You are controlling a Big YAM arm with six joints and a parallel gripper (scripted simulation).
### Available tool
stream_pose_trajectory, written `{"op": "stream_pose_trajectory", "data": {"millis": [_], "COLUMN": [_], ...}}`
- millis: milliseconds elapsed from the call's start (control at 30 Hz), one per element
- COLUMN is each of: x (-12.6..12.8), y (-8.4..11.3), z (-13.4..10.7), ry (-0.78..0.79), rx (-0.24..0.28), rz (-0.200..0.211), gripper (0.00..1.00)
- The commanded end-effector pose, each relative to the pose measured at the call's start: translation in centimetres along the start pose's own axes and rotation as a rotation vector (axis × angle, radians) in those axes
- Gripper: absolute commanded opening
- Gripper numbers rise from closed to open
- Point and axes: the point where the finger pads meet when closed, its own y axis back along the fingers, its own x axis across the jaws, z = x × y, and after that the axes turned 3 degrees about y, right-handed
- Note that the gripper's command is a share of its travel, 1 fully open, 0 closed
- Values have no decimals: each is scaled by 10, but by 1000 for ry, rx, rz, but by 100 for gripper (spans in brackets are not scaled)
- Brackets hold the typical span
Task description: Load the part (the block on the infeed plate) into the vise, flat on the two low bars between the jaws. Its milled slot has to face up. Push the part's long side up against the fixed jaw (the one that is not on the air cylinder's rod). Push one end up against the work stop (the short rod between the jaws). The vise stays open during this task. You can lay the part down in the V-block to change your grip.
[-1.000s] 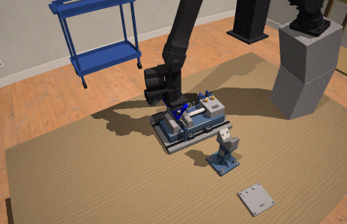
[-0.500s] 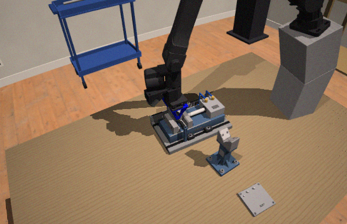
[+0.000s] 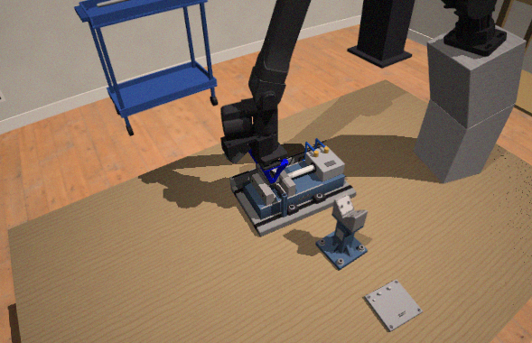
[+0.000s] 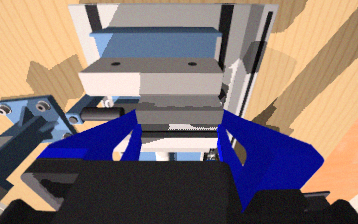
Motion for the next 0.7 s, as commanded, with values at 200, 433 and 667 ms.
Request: {"op": "stream_pose_trajectory", "data": {"millis": [200,433,667], "x": [1,1,1], "y": [8,9,10], "z": [23,24,25], "ry": [3,3,3], "rx": [-35,-36,-39], "rz": [-10,-10,-11], "gripper": [0,0,0]}}
